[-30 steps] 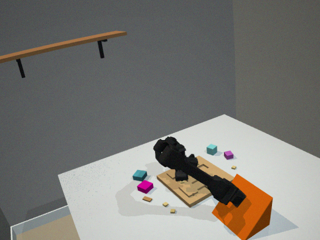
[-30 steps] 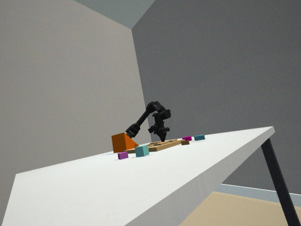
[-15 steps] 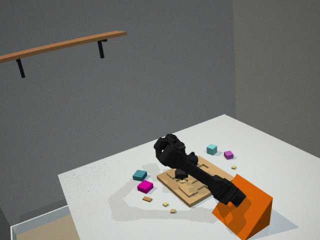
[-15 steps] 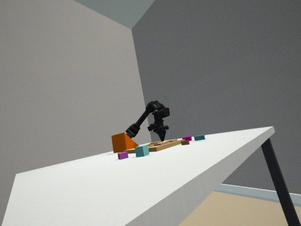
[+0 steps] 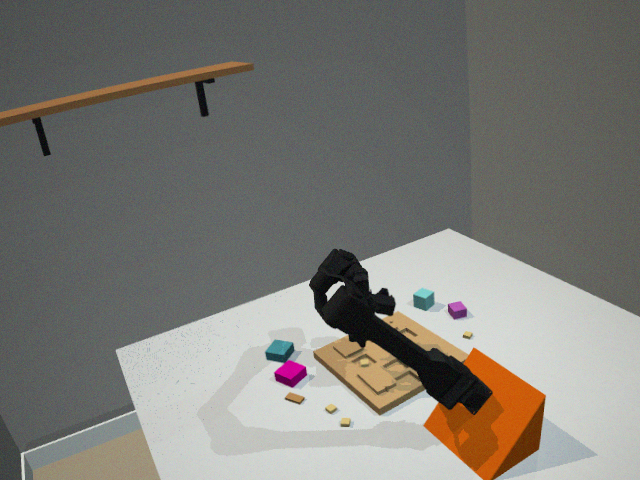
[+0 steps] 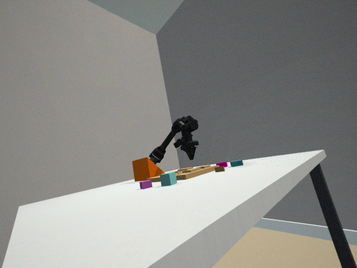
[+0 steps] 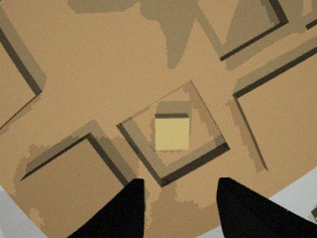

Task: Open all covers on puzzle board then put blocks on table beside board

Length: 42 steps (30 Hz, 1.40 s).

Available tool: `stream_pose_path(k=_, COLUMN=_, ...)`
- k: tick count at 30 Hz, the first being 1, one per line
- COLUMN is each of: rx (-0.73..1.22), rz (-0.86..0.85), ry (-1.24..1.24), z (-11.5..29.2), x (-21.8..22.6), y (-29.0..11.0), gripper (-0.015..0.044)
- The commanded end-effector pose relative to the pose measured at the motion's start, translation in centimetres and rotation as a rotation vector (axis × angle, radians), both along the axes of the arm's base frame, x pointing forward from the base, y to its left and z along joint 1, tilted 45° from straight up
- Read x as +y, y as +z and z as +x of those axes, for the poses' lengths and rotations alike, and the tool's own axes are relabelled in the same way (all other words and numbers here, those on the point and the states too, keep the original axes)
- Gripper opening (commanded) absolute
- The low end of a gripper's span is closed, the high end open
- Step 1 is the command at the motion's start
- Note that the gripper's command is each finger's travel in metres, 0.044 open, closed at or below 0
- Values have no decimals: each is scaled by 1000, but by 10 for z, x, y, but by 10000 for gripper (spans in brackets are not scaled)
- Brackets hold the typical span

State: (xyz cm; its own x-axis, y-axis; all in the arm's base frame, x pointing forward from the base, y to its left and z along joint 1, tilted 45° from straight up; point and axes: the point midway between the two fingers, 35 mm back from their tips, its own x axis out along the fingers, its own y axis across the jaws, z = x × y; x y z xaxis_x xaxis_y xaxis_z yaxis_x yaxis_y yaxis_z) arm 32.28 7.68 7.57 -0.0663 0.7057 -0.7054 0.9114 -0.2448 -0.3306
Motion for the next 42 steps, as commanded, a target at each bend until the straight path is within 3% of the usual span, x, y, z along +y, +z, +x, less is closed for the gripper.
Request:
stream_pose_path(k=1, rx=-5, rz=-3, ry=11, z=-1, x=6, y=-5, gripper=144)
stream_pose_path(k=11, rx=-15, rz=0, ry=22, z=-4, x=25, y=-21, gripper=144)
stream_pose_path(k=42, rx=-15, rz=0, ry=22, z=-3, x=27, y=-24, gripper=144)
